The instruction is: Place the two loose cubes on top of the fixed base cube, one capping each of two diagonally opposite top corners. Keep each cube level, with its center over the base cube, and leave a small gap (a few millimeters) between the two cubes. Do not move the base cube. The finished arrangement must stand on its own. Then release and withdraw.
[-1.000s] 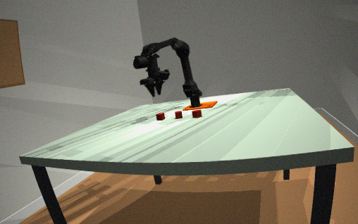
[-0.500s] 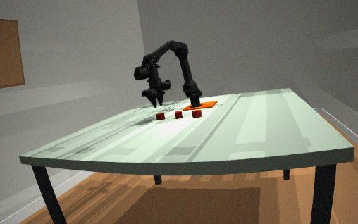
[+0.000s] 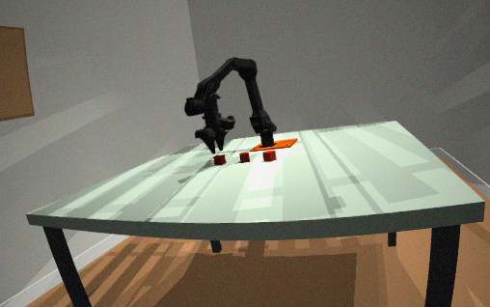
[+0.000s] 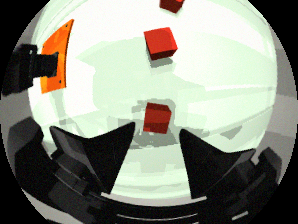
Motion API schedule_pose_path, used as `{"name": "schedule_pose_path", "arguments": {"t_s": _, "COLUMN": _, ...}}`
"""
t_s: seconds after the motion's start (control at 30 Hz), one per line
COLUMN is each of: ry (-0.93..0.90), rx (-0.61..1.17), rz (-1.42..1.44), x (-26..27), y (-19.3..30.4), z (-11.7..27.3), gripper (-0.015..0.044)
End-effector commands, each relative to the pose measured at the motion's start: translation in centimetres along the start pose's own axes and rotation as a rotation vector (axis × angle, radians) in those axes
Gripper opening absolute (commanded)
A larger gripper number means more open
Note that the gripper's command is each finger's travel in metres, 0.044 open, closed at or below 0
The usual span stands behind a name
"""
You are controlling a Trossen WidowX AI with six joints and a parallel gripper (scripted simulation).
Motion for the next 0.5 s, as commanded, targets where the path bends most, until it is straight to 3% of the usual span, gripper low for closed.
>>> {"name": "schedule_pose_path", "arguments": {"t_s": 0.0, "ry": -0.005, "rx": -0.005, "rz": 0.005, "x": 0.1, "y": 0.0, "z": -0.8, "gripper": 0.0265}}
{"name": "schedule_pose_path", "arguments": {"t_s": 0.47, "ry": -0.005, "rx": -0.005, "rz": 0.005, "x": 0.1, "y": -0.1, "z": -3.0, "gripper": 0.0265}}
Point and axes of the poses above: the point midway between the two fingers, 35 mm back from their tips, its own z axis back along the fingers, its own x axis across the jaws, y = z × x, the point moved 9 cm from there along z, back along the fingers, and after that the axes turned 10 degrees about -z, right-handed, at the moved point
